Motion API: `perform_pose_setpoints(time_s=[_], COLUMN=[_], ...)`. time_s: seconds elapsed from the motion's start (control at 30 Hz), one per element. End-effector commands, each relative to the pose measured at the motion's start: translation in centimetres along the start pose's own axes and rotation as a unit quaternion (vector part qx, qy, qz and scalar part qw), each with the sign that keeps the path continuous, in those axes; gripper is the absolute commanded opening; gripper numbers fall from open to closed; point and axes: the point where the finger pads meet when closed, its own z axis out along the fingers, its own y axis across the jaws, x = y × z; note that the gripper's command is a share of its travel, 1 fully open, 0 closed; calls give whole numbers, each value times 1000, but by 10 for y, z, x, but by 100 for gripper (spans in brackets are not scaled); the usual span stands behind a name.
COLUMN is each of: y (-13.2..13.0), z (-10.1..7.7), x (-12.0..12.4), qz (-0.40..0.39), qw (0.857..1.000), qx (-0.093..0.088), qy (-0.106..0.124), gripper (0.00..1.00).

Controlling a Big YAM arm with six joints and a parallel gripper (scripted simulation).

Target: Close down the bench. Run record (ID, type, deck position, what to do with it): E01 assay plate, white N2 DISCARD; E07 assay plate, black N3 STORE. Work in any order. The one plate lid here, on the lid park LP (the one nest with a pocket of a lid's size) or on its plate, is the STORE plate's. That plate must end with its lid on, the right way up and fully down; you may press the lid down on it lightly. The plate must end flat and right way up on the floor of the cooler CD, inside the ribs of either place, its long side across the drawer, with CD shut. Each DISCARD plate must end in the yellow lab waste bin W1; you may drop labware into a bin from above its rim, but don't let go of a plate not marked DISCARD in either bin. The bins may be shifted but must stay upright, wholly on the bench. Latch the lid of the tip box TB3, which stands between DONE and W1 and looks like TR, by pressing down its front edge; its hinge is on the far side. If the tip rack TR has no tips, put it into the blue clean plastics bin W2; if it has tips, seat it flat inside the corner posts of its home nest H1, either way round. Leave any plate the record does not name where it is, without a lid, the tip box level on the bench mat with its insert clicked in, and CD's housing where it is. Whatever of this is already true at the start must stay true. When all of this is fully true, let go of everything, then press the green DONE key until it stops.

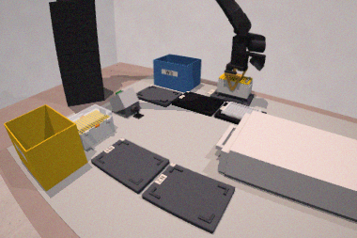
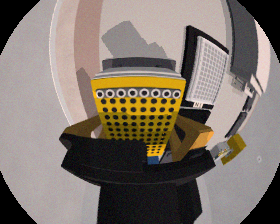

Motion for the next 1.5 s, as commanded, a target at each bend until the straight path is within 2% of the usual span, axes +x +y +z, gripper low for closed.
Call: perform_pose_setpoints(time_s=[0.0, 0.33, 0.6, 0.73, 1.03, 1.47], y=[7, -3, 3, 1, 3, 1], z=[-26, -4, -24, -20, -24, -20], x=[-29, -10, -21, -17, -20, -15], qz=[11, 11, 11, 11, 11, 11], qw=[999, 1000, 1000, 1000, 1000, 1000], qx=[-14, -5, -13, -10, -13, -11], qy=[-30, -12, -27, -22, -27, -23], gripper=[0, 0, 0, 0, 0, 0])
